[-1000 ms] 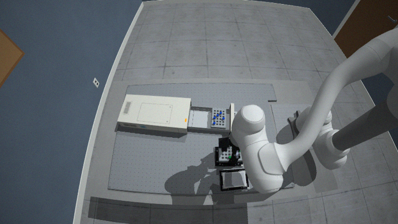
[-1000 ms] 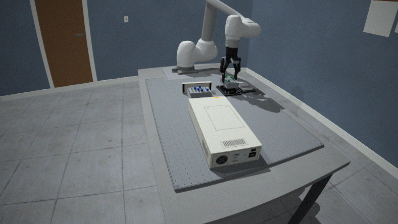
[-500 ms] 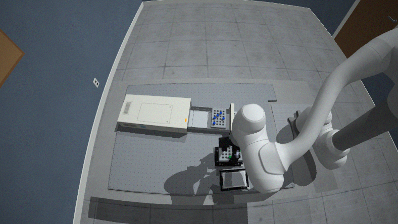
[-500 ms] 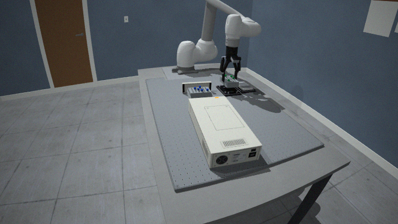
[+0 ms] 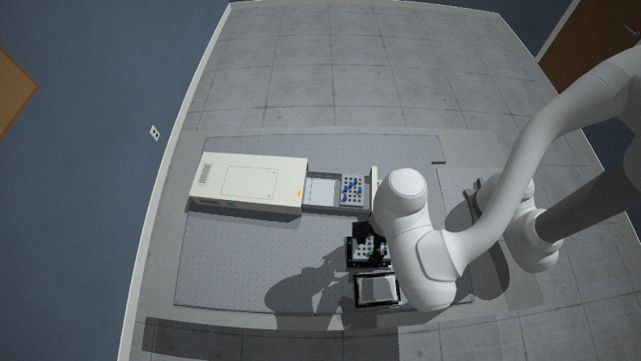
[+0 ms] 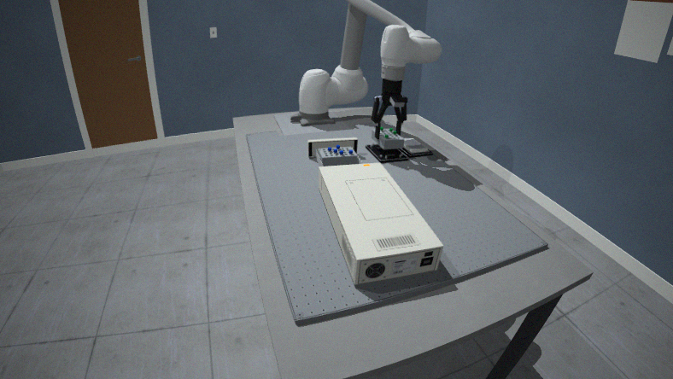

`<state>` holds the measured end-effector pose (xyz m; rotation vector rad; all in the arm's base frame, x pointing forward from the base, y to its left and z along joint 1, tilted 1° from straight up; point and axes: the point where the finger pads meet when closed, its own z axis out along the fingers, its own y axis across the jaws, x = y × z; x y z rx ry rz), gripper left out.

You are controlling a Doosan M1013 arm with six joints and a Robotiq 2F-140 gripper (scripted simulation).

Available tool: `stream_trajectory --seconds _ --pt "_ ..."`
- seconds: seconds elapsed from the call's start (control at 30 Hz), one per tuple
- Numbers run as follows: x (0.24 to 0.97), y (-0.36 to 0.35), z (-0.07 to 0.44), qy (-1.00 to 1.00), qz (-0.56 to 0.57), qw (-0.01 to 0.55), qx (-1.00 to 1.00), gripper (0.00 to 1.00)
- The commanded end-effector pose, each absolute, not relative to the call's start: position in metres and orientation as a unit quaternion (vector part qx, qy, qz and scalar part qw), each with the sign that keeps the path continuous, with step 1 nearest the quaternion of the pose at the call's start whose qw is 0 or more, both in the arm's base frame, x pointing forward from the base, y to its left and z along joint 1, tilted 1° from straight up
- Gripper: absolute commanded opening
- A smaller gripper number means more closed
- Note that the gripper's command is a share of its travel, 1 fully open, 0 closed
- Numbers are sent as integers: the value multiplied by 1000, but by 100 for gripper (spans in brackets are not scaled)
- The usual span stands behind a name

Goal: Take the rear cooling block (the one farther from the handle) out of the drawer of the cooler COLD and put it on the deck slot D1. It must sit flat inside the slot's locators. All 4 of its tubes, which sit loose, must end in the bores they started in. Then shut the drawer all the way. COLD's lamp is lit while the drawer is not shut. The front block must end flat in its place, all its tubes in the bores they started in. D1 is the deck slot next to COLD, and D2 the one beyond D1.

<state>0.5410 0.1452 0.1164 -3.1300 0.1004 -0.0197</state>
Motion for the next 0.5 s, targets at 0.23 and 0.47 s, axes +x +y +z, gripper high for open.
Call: stream_trajectory --seconds 0.23,0.47 --pt "541 146 112 32 -7 5 -999 10" --pt "542 146 110 32 -7 5 -999 10"
